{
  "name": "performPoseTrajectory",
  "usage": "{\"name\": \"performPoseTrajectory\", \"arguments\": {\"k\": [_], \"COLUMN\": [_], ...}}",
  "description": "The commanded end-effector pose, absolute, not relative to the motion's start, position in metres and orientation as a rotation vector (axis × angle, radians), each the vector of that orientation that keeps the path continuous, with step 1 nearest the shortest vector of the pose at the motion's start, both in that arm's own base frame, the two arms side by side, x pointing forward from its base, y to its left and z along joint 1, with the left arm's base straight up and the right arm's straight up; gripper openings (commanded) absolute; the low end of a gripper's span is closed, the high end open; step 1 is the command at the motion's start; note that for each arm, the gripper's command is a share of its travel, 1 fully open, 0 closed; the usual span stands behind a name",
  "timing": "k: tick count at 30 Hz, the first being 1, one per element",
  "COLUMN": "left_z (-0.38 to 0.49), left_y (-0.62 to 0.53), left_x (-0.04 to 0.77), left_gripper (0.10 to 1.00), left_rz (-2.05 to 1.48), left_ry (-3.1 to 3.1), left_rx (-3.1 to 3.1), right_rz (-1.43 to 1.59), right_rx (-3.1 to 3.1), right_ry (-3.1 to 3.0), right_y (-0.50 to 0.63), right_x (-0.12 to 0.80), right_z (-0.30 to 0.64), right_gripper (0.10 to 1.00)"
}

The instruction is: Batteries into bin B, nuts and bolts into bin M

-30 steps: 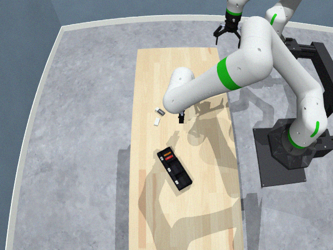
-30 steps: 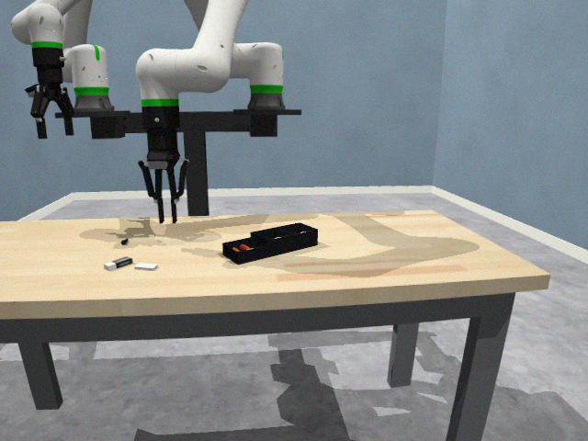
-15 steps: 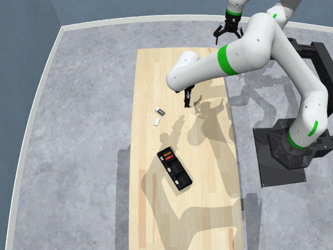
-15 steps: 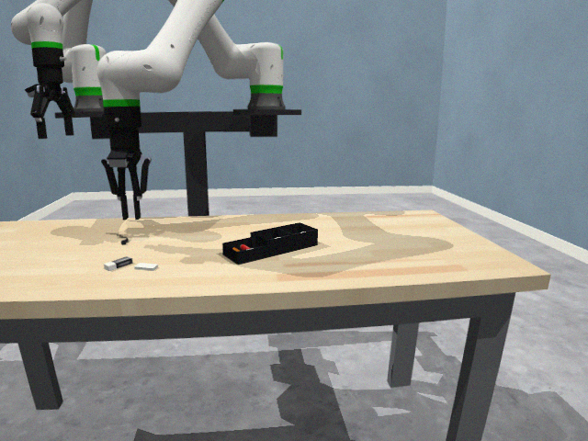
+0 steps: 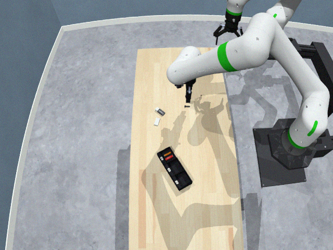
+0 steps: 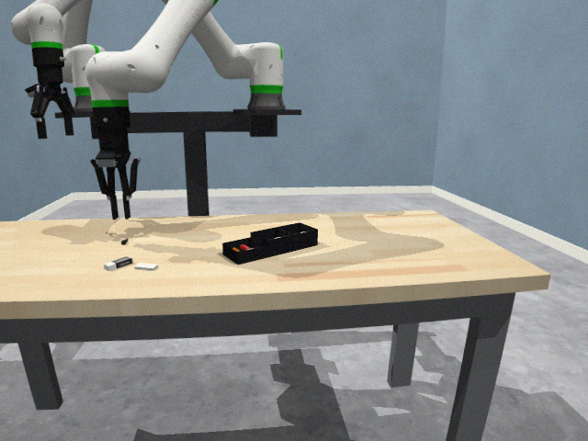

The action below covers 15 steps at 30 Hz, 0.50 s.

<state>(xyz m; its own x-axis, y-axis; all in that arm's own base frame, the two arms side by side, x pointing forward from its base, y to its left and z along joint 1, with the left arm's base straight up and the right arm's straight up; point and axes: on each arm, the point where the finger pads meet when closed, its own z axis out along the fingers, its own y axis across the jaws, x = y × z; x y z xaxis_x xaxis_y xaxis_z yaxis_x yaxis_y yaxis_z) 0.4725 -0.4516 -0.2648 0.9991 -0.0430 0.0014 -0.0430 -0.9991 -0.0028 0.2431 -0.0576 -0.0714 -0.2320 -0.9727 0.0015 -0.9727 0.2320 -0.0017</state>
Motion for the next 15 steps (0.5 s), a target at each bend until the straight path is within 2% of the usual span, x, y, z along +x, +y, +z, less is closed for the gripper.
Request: {"name": "performPoseTrajectory", "arguments": {"k": [1,15], "left_z": [-0.2636,-0.2636], "left_y": [-0.4517,-0.4502], "left_x": [0.4735,0.4738], "left_gripper": [0.261,0.261], "left_rz": [-0.005,-0.005], "left_ry": [0.068,0.068], "left_rx": [-3.14,-3.14], "right_rz": [0.005,0.005], "right_rx": [1.947,1.947], "right_ry": [-2.466,-2.466], "right_y": [-0.0578,-0.0578], "right_x": [0.2435,0.2435], "right_z": [-0.0712,-0.0712], "right_gripper": [1.0,1.0]}}
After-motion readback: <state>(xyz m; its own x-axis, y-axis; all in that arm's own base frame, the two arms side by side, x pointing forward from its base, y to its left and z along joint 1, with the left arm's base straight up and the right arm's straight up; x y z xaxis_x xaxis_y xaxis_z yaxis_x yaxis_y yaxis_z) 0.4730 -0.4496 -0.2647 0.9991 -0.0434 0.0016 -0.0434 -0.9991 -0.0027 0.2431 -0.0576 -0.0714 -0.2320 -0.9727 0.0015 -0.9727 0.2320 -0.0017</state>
